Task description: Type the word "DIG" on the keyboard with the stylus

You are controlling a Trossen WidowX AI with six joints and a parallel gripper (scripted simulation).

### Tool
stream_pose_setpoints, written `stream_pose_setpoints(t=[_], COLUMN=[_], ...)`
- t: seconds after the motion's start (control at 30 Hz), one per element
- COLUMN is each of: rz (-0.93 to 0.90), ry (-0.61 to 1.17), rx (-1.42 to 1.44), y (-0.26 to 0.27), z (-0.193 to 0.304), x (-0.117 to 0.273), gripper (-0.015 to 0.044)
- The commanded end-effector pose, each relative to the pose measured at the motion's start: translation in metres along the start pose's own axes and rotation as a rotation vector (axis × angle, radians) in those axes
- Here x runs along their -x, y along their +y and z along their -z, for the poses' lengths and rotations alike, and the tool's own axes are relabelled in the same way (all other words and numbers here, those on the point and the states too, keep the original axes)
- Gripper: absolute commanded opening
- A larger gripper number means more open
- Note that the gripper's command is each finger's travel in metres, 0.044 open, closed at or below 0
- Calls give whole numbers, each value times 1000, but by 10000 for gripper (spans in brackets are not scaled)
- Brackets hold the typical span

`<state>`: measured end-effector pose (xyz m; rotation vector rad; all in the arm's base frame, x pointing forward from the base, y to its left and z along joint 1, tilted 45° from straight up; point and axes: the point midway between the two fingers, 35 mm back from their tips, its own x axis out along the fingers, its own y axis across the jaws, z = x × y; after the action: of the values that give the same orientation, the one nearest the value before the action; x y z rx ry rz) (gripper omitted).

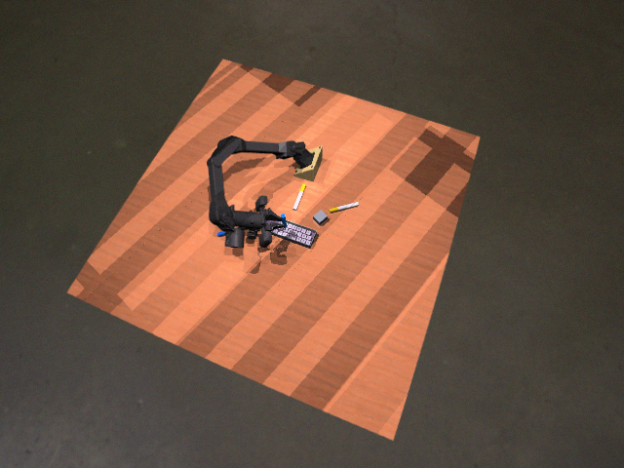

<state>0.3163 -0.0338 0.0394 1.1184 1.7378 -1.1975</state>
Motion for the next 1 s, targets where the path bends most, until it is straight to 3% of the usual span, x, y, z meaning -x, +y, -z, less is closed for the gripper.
stream_pose_setpoints(t=[0.0, 0.97], rz=[7, 7], ry=[-1, -2], rx=[5, 5], y=[-1, -1], z=[-1, -9], x=[-2, -6], gripper=[81, 81])
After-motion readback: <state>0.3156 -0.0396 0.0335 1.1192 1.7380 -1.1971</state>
